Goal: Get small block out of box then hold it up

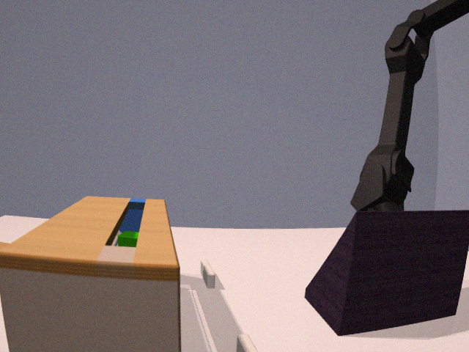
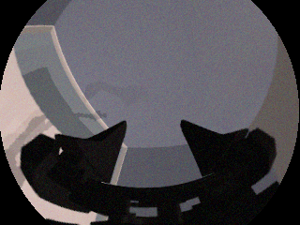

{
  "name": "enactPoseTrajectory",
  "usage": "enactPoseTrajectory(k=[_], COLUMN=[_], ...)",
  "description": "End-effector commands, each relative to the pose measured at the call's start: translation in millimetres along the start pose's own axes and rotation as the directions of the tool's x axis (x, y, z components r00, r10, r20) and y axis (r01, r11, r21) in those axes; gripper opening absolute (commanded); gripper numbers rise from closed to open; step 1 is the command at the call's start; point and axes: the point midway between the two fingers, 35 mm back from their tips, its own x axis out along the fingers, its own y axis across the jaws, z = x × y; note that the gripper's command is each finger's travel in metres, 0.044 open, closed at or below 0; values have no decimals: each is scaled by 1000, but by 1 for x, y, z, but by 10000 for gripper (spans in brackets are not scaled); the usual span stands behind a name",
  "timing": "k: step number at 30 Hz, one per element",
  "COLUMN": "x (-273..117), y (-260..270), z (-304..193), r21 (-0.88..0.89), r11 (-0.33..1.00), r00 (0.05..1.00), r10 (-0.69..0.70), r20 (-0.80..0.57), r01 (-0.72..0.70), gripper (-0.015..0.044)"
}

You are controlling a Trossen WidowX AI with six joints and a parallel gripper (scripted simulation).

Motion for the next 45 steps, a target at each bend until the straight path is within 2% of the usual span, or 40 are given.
enactPoseTrajectory(k=[1, 5, 10, 16, 21, 25, 28, 32, 37, 41, 45], x=[-1, -34, -86, -159, -207, -265, -305, -363, -431, -480, -523], y=[-1, -18, -31, -28, -19, 1, 20, 55, 109, 158, 210], z=[-2, -51, -113, -181, -219, -257, -278, -302, -319, -322, -316], r21=[13, 257, 527, 644, 686, 631, 532, 317, -23, -296, -522], r11=[1000, 960, 792, 555, 289, -46, -273, -564, -814, -889, -850], r00=[1000, 986, 930, 829, 740, 625, 543, 425, 290, 201, 135], r10=[-4, -74, -136, -170, -151, -96, -40, 67, 233, 380, 527], r20=[-7, -149, -343, -533, -656, -774, -839, -903, -928, -903, -839], r01=[4, 111, 310, 527, 667, 774, 802, 762, 581, 350, 78], gripper=[400, 400, 400, 400, 400, 400, 400, 400, 400, 400, 400])
